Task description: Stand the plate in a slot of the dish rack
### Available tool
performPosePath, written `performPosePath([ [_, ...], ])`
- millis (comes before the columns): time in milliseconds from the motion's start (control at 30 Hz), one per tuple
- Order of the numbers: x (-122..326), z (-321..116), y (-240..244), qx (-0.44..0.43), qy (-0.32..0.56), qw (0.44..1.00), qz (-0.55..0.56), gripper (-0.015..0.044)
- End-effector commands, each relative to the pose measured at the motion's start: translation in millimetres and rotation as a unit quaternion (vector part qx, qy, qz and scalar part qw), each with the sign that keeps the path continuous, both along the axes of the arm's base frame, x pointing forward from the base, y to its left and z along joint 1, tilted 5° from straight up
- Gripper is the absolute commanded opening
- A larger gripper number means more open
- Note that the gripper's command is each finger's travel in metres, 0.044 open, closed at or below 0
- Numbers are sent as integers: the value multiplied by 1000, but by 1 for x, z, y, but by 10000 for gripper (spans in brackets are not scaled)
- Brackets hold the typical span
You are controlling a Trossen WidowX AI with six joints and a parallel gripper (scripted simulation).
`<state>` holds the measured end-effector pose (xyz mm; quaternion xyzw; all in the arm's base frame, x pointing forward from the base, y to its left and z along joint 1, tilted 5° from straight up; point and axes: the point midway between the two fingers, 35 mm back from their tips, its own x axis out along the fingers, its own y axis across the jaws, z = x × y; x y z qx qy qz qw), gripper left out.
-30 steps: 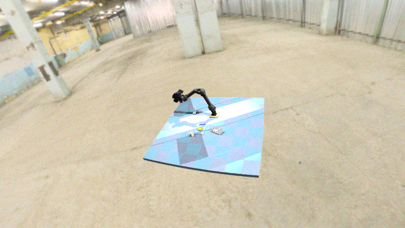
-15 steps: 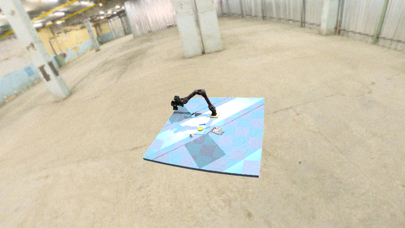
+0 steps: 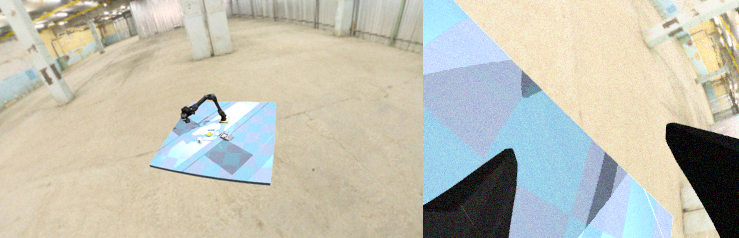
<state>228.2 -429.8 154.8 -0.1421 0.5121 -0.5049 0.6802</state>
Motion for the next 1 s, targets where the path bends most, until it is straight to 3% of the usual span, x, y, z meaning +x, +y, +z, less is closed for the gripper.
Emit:
performPosePath([
  [0,22,-12,27,45,-3,998,44,400],
  [467,76,-56,148,231,21,955,183,400],
  [967,77,-76,296,431,78,859,267,400],
])
